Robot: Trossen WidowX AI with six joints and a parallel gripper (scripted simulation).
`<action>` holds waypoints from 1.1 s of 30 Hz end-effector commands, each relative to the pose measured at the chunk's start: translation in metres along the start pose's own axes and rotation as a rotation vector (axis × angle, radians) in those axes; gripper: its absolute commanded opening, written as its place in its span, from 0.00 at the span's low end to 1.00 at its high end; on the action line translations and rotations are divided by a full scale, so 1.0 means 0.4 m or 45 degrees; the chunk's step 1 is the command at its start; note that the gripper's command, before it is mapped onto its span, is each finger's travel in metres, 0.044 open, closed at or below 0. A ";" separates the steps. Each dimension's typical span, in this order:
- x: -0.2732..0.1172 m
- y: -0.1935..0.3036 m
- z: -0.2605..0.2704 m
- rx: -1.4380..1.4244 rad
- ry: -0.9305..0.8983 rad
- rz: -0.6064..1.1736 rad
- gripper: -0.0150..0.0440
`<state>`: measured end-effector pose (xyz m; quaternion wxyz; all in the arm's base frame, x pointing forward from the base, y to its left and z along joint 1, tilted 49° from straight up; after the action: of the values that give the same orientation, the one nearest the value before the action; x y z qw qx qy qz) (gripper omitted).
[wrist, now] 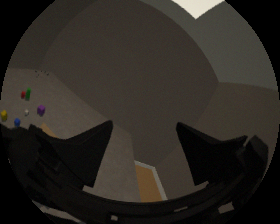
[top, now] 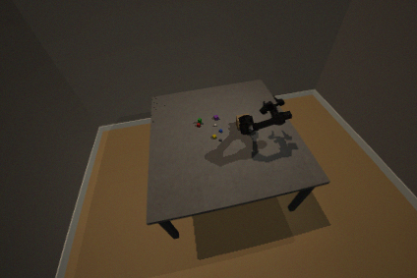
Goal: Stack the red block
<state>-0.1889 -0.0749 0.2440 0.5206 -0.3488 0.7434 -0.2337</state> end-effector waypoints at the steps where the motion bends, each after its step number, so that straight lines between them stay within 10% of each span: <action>1: -0.001 0.001 -0.001 0.002 0.002 0.001 0.98; 33: -0.331 0.252 -0.116 0.600 0.829 0.456 1.00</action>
<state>-0.2332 0.0672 0.2650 0.3828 -0.0413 0.8393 -0.3838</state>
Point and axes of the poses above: the point midway between the two fingers, 35 mm back from their tips, its own x axis out along the fingers, its own z axis across the jaws, y = z × x, the point moved 3 cm from there along -x, back along the fingers, and after that the axes turned 15 degrees about x, right-handed, at the moved point
